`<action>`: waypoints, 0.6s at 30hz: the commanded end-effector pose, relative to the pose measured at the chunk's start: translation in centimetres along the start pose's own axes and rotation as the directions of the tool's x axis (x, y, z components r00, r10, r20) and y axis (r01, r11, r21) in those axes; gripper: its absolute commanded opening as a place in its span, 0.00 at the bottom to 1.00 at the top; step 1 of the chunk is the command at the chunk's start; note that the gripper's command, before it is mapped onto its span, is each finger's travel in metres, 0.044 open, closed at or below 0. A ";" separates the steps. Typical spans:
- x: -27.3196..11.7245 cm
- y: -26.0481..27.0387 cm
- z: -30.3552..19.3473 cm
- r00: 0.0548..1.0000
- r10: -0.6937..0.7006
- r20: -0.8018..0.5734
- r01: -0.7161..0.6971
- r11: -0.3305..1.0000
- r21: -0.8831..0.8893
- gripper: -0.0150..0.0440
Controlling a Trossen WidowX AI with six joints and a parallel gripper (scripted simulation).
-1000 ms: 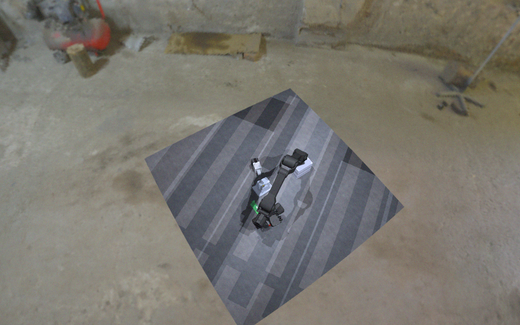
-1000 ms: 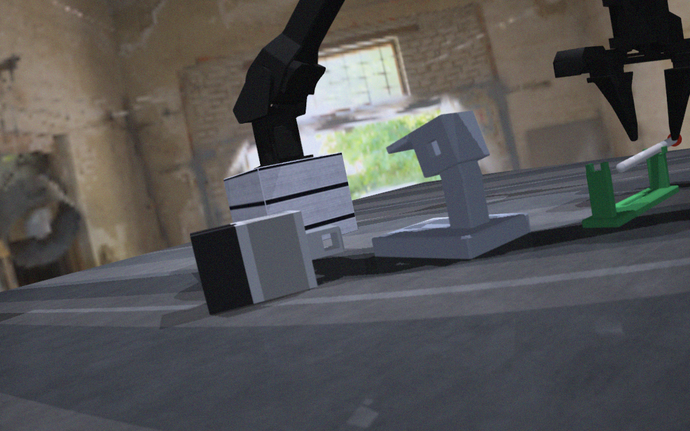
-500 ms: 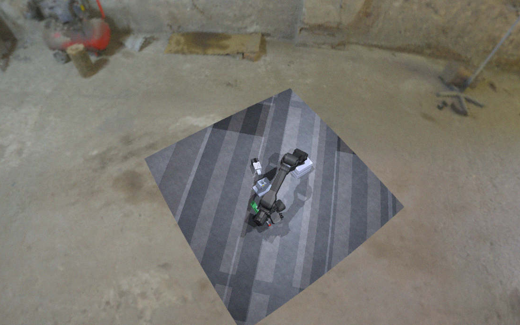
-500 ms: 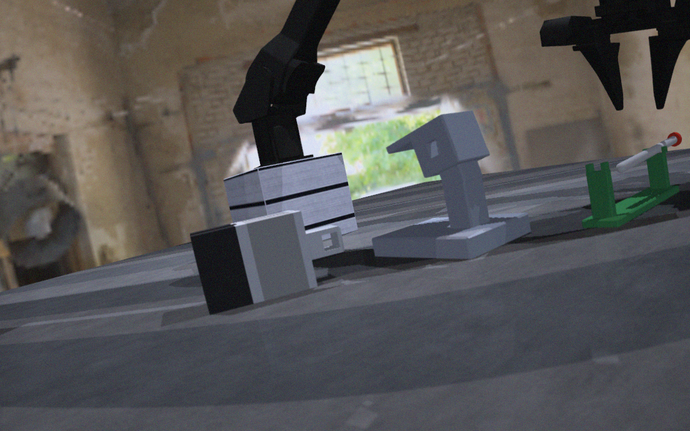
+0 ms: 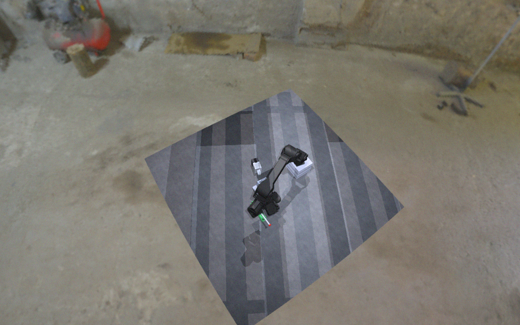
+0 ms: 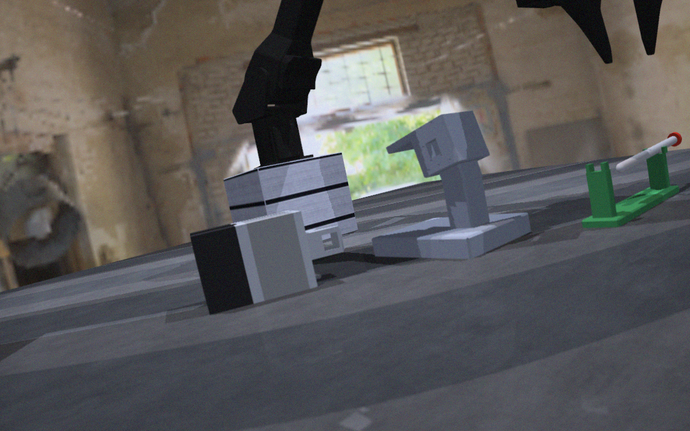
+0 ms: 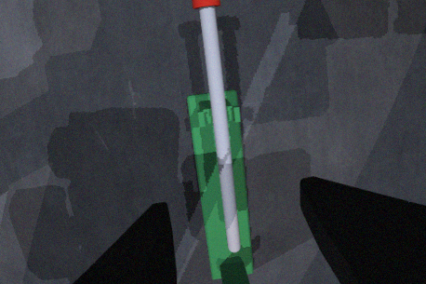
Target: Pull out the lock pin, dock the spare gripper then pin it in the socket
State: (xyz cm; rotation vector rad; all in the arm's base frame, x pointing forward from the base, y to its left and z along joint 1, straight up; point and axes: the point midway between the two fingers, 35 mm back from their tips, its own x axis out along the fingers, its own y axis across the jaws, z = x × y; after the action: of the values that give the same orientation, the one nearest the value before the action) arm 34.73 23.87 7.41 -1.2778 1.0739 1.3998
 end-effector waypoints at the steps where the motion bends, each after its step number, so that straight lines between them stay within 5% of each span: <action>1: -2.0 -0.3 -1.6 0.999 -0.042 -0.006 0.042 0.999 -0.003 0.56; 9: -1.7 -0.3 -1.6 0.999 -0.042 -0.006 0.042 0.999 -0.003 0.56; 18: 5.0 -0.5 -2.0 0.999 -0.042 -0.006 0.042 0.999 -0.003 0.56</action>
State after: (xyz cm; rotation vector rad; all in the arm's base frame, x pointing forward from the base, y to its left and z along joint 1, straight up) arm 35.76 22.59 3.84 -1.2924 1.0325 1.3600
